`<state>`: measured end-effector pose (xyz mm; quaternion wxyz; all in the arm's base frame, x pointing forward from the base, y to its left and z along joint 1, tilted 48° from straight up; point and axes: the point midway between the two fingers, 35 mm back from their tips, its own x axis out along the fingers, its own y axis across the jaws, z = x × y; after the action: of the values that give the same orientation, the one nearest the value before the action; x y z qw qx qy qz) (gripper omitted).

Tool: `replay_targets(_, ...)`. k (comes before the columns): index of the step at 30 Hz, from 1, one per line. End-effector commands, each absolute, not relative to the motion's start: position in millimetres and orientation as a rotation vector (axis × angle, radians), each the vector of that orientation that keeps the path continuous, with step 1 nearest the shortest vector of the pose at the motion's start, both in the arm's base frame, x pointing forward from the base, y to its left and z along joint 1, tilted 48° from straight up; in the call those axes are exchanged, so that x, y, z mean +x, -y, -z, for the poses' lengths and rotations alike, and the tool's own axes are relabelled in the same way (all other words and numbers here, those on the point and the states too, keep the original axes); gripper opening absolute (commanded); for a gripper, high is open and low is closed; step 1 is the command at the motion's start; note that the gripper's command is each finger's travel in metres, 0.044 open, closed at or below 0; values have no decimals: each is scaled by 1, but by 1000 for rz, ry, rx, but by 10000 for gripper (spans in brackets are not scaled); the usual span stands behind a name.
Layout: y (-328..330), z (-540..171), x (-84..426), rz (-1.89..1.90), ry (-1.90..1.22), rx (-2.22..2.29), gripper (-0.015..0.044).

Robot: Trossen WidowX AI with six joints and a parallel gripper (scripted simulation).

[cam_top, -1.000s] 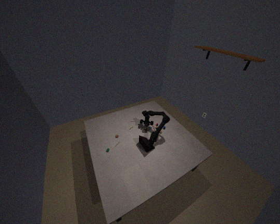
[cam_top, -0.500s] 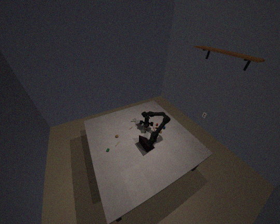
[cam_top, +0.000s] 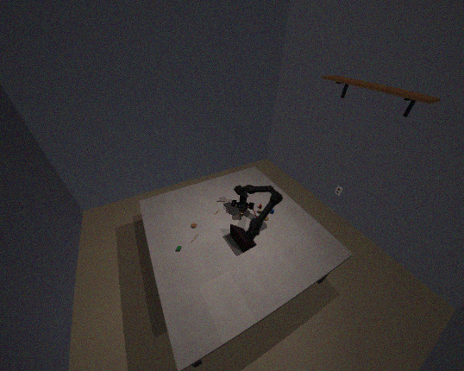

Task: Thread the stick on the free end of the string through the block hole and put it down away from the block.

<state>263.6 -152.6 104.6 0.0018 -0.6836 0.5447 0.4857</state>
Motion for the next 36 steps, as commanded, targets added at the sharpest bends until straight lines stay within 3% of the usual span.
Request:
replay_targets(1, 136, -118, 268, -1527, -1701, -2145, 121)
replay_targets(5, 96, -155, 270, -1527, -1703, -2144, 121)
replay_targets(15, 98, -153, 271, -1506, -1709, -2148, 121)
replay_targets(30, 84, -140, 256, -116, -1820, -1333, 121)
replay_targets(36, 81, -136, 252, 134, -1764, -1132, 121)
